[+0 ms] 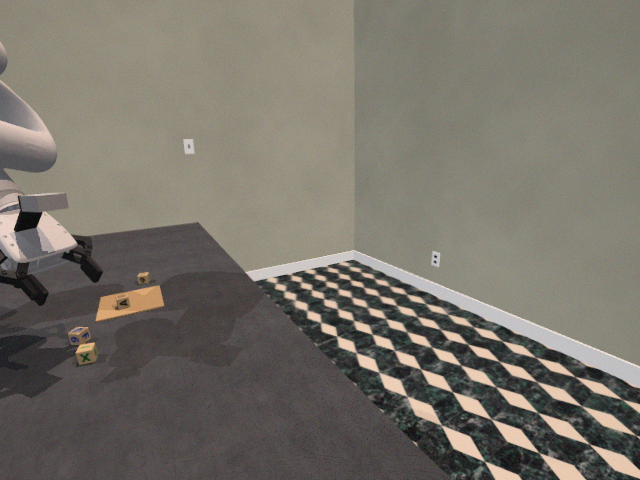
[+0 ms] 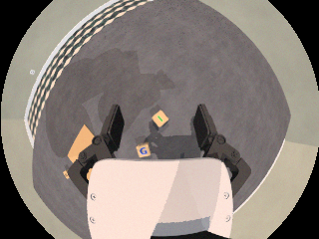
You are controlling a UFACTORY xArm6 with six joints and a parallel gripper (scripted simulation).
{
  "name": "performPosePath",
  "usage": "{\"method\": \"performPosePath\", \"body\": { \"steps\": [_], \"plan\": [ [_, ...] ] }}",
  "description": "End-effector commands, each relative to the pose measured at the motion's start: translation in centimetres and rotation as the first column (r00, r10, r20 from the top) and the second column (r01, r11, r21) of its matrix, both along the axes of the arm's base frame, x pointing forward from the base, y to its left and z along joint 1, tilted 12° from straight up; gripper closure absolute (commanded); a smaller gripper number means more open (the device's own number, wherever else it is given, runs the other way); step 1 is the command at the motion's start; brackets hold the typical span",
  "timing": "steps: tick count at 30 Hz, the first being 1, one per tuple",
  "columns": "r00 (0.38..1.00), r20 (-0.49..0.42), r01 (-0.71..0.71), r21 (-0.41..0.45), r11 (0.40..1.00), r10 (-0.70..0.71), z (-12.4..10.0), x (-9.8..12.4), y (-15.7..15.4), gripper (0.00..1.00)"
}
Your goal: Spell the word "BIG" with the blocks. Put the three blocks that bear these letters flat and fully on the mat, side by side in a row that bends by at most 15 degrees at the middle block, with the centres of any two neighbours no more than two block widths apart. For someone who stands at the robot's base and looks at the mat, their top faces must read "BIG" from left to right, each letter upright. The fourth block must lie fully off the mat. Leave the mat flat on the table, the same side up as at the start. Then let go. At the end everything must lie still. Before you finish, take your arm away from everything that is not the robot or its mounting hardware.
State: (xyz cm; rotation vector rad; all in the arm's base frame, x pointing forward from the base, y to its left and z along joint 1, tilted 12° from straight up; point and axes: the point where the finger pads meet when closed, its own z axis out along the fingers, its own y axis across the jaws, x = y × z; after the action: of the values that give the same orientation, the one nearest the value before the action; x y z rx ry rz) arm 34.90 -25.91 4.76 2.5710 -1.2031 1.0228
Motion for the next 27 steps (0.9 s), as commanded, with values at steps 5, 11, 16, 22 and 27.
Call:
{"method": "performPosePath", "body": {
  "steps": [5, 11, 16, 22, 27],
  "plan": [
    [1.000, 0.003, 0.000, -0.002, 1.000, 0.000, 0.12, 0.09, -0.08, 0.00],
    [1.000, 0.003, 0.000, -0.002, 1.000, 0.000, 0.12, 0.09, -0.08, 0.00],
    [1.000, 0.003, 0.000, -0.002, 1.000, 0.000, 0.12, 0.09, -0.08, 0.00],
    [1.000, 0.003, 0.000, -0.002, 1.000, 0.000, 0.12, 0.09, -0.08, 0.00],
    [1.000, -0.002, 0.007, 0.010, 1.000, -0.007, 0.09, 0.18, 0.07, 0.00]
  ]
}}
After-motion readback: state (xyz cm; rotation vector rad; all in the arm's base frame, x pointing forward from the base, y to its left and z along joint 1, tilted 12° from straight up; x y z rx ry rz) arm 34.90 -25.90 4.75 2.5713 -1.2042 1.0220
